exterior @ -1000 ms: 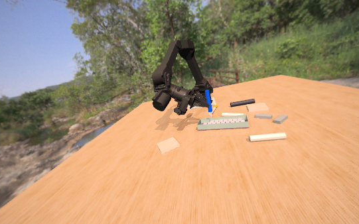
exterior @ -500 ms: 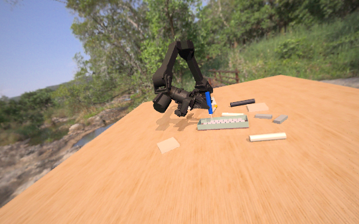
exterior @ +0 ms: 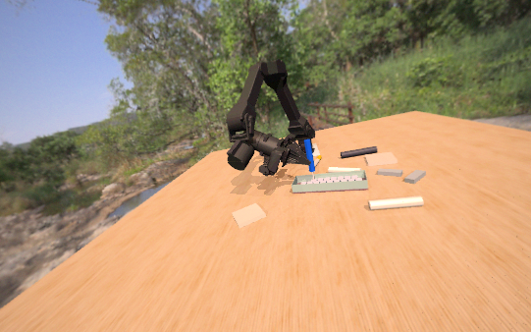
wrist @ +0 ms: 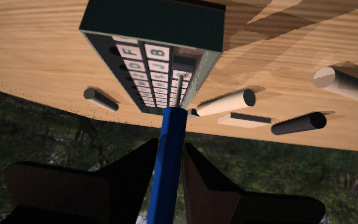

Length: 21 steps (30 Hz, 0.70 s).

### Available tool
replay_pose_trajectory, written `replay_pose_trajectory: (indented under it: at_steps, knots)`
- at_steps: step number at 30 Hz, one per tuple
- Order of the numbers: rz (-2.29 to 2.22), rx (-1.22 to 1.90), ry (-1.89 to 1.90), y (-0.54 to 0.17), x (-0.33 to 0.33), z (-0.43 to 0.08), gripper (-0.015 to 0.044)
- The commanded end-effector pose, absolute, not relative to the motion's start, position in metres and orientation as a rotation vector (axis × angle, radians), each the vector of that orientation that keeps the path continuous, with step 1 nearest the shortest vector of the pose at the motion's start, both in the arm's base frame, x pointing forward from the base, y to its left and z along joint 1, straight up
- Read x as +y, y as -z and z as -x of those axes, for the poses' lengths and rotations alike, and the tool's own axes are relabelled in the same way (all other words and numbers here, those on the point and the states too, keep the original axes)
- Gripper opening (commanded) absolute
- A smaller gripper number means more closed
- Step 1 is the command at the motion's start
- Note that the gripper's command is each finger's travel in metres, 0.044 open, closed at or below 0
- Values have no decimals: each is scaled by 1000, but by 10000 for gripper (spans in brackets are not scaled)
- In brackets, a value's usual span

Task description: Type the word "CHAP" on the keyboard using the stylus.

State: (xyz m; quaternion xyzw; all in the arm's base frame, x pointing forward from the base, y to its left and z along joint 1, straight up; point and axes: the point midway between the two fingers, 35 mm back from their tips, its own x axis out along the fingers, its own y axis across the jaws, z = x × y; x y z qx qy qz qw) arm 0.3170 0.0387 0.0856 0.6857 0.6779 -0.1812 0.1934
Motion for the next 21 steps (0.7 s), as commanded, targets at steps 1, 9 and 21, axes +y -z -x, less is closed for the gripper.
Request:
replay_pose_trajectory:
  at_steps: [1, 9, 21]
  knots:
    - [-1926, 1901, 501, -84, 39, -317, 81]
    - [-1926, 1901, 501, -82, 39, -317, 81]
    - [-1926, 1901, 501, -105, 39, -318, 81]
